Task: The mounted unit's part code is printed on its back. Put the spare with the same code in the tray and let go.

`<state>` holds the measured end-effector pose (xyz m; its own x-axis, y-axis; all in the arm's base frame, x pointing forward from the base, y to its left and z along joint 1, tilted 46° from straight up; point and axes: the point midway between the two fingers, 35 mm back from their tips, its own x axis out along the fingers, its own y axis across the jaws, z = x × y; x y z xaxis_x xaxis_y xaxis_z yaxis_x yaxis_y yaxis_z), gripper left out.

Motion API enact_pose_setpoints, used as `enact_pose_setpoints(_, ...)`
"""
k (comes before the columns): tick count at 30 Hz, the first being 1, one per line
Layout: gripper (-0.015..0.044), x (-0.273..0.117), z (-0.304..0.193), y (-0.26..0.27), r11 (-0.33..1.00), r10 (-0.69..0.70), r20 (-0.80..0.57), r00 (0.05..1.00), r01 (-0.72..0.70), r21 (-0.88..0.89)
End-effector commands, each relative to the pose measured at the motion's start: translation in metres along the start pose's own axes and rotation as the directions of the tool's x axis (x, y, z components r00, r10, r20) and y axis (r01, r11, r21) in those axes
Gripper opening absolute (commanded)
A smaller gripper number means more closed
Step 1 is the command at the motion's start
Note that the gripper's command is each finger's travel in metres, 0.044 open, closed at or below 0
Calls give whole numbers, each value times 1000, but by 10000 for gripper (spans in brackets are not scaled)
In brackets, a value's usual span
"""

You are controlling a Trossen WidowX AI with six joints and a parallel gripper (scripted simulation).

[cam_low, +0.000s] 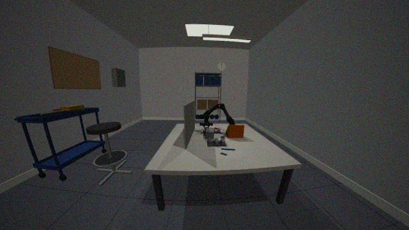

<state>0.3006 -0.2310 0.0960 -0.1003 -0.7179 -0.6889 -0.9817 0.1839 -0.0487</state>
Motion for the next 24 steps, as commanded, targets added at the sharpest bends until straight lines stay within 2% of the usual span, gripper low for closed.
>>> enact_pose_setpoints(1,0,4,2,1,1000,-2,3,1000,2,-11)
enact_pose_setpoints(15,0,17,1,4,1000,-2,-2,1000,2,-11)
enact_pose_setpoints(24,236,14,-1,3,1000,0,-5,1000,0,-1)
